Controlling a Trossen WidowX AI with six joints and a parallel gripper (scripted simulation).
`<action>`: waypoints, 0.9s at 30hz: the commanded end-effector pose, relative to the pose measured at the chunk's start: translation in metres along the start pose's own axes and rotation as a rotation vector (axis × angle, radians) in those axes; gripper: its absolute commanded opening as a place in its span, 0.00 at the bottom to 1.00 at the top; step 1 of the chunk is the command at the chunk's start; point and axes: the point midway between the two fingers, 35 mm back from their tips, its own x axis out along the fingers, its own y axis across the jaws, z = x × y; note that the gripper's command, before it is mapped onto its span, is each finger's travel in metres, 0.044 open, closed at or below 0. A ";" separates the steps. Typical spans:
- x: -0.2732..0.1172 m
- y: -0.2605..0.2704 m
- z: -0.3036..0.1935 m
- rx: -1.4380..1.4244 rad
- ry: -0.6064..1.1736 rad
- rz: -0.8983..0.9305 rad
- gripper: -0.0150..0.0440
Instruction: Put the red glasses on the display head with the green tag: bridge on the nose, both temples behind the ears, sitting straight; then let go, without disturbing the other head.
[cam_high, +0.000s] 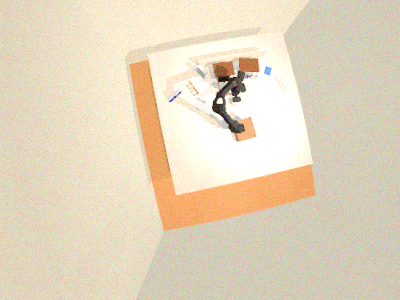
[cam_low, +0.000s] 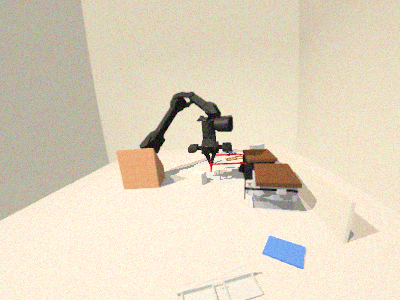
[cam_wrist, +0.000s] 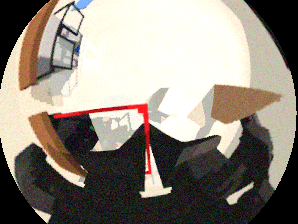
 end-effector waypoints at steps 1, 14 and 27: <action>0.002 0.005 -0.001 0.005 0.005 -0.004 0.25; 0.001 0.023 -0.002 0.004 0.005 -0.003 0.25; 0.001 0.042 -0.002 0.003 0.005 -0.002 0.25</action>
